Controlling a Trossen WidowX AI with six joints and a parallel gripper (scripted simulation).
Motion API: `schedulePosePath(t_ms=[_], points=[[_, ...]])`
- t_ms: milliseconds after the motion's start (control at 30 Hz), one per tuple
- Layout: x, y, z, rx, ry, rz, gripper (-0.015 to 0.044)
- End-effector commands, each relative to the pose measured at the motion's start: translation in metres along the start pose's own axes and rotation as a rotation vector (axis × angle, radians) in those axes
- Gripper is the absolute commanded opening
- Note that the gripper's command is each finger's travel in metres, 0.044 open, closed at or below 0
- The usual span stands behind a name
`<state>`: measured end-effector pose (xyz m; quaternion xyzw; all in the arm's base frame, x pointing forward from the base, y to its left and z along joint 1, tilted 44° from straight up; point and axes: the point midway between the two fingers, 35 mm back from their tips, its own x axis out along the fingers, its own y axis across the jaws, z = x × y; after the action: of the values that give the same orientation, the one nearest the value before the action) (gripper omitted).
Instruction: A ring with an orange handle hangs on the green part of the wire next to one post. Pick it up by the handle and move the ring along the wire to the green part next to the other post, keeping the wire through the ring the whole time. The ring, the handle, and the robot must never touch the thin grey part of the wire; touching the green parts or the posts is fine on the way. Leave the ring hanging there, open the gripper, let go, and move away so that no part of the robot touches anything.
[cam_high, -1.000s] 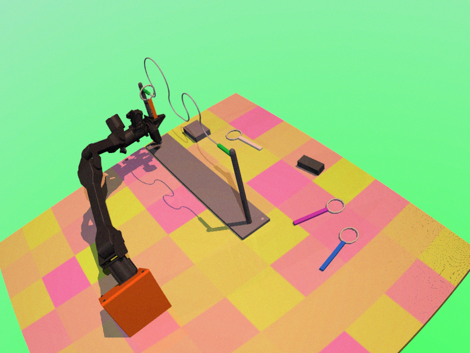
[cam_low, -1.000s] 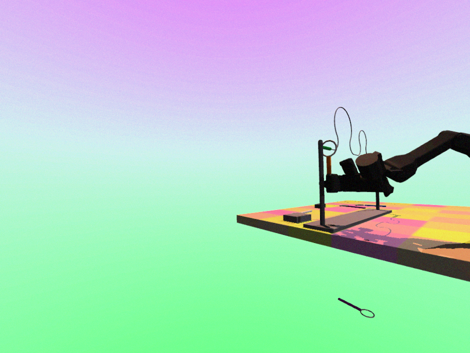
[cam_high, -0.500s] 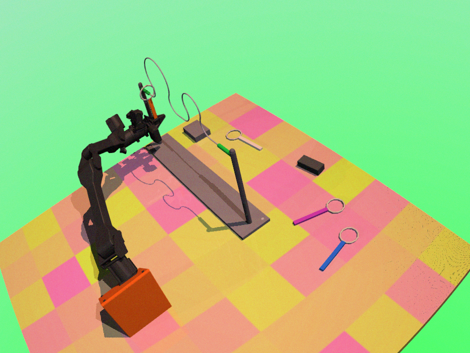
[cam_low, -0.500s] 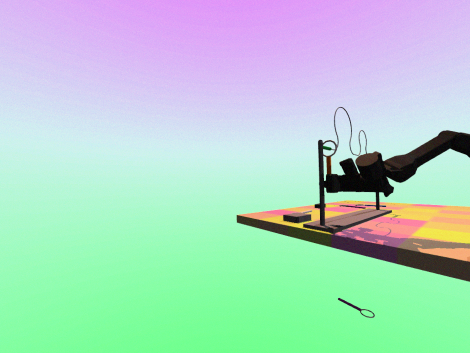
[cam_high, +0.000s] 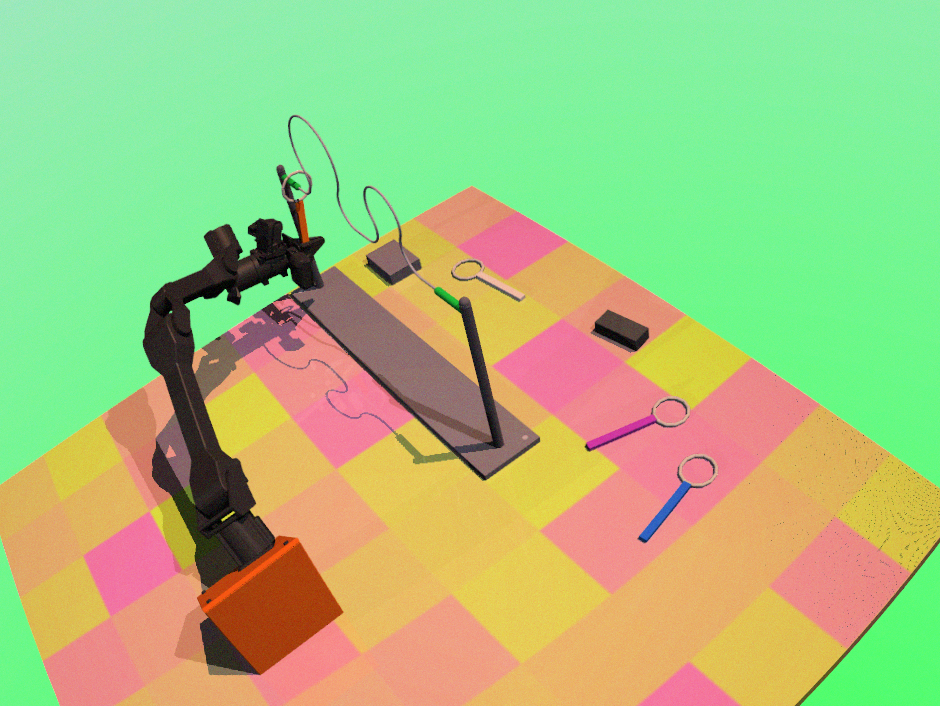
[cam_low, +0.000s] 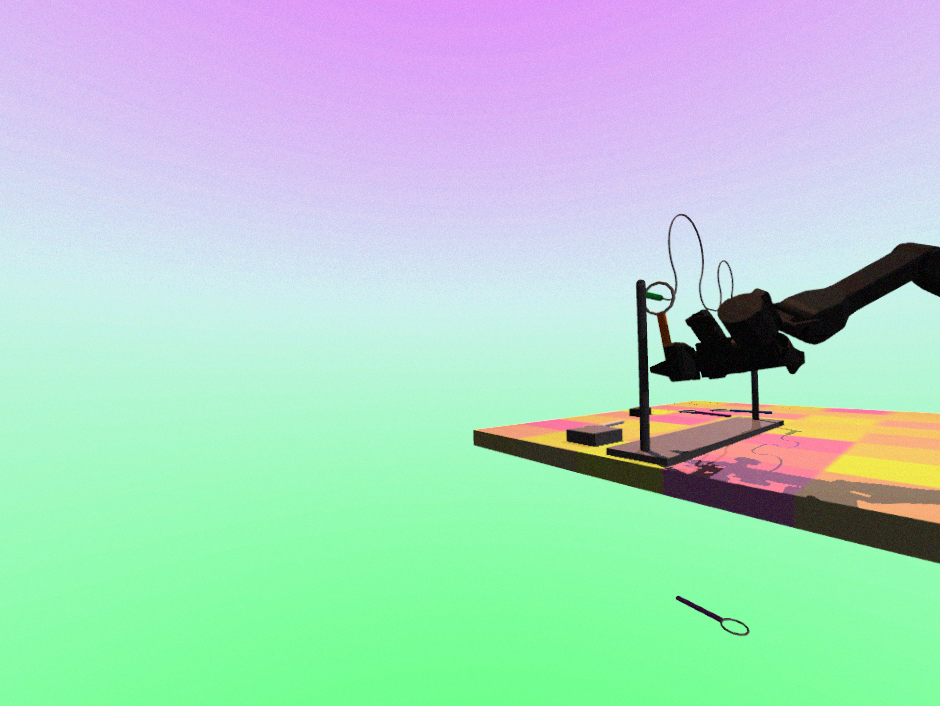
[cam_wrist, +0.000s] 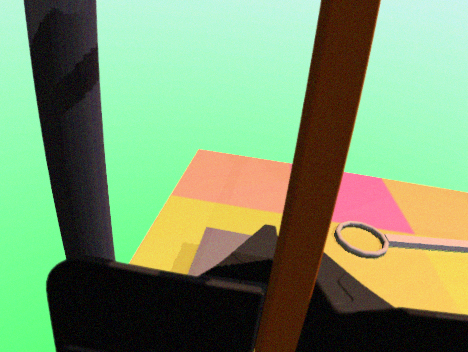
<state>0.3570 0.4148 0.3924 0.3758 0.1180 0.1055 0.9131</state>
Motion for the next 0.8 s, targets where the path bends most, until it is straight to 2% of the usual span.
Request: schedulePosePath(t_ms=[0,567,767], points=[[-0.01,-0.005,0.001,0.003,0.068,-0.002,-0.015],[-0.047,-0.024,0.007,-0.018,0.357,-0.012,-0.015],[-0.048,-0.034,0.007,-0.05,0.364,-0.024,-0.015]])
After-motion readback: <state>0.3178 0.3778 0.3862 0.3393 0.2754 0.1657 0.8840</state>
